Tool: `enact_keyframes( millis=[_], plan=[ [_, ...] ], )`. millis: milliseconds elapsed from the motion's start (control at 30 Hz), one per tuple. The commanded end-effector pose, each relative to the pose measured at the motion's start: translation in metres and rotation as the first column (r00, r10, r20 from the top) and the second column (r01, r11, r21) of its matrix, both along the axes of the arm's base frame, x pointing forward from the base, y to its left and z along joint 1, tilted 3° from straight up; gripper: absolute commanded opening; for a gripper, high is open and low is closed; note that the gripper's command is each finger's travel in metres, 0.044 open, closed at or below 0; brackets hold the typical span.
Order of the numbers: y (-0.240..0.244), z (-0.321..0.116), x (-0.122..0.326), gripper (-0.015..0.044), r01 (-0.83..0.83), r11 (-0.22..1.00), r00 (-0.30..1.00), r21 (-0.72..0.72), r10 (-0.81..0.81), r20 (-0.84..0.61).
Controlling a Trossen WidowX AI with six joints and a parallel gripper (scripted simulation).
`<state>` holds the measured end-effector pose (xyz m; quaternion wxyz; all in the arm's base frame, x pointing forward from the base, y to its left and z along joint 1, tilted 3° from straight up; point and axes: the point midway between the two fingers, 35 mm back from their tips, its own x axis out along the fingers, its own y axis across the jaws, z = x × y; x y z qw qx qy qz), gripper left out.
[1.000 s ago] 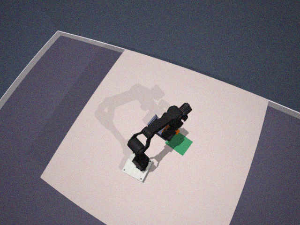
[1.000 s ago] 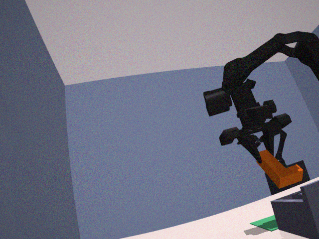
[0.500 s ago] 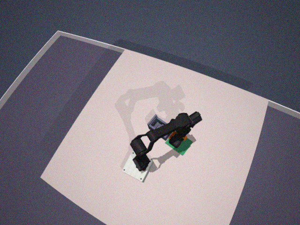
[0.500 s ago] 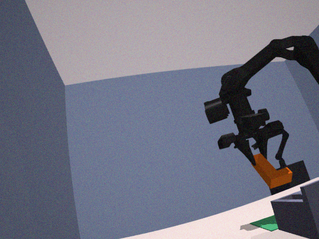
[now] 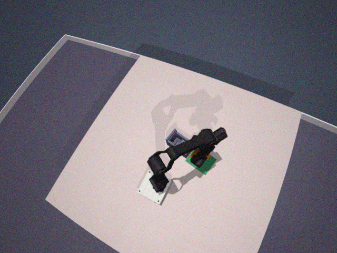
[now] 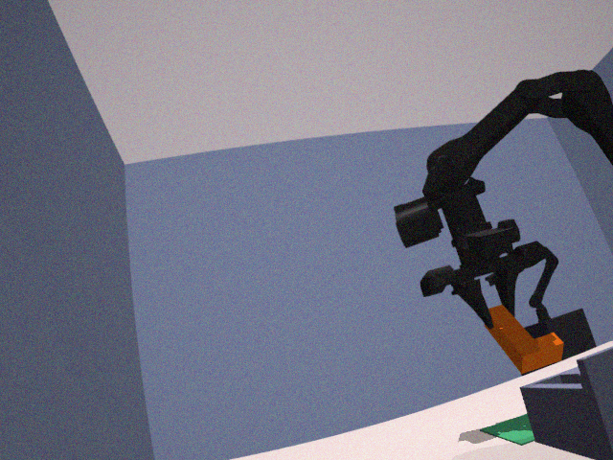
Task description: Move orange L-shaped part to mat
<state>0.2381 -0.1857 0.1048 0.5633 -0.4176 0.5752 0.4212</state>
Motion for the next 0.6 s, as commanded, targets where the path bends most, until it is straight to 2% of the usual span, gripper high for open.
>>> enact_keyframes(
  millis=[0, 567],
  plan=[
    [-0.001, -0.008, -0.001, 0.0000, -0.003, 1.000, 1.000, -0.002, 0.003, -0.005],
    [-0.001, -0.035, -0.001, 0.0000, -0.003, 1.000, 1.000, -0.002, 0.003, -0.005]
  ],
)
